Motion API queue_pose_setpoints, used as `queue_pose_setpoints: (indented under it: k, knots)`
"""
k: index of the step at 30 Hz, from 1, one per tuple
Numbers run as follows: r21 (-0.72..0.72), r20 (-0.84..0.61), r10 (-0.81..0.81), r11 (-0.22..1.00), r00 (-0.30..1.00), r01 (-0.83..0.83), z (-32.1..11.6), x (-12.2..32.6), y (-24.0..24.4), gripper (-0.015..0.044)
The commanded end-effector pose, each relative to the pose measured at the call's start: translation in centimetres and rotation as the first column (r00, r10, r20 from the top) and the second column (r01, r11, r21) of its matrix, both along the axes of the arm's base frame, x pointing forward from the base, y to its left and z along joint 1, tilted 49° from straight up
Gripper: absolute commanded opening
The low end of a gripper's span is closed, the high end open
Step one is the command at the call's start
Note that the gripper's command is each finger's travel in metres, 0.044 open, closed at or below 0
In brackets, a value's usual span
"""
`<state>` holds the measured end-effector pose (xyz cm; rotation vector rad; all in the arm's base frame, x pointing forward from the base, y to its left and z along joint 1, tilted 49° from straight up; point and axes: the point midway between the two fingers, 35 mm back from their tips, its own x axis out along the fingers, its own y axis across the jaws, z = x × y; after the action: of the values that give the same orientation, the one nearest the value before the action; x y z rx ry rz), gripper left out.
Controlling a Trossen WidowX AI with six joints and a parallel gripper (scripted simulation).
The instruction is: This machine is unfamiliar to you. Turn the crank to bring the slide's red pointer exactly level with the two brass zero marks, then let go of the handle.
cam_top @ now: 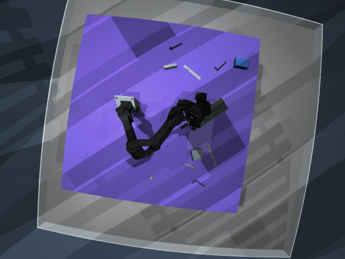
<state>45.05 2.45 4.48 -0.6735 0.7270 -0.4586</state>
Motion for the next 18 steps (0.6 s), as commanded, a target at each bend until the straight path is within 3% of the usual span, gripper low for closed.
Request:
queue_pose_setpoints:
  k: [1, 14, 18]
  knots:
    - [0.0, 0.0, 0.0, 1.0, 1.0, 0.0, 0.0, 0.0, -0.02, 0.0361]
    - [0.0, 0.0, 0.0, 1.0, 1.0, 0.0, 0.0, 0.0, -0.02, 0.002]
    - [0.0, 0.0, 0.0, 1.0, 1.0, 0.0, 0.0, 0.0, -0.02, 0.0]
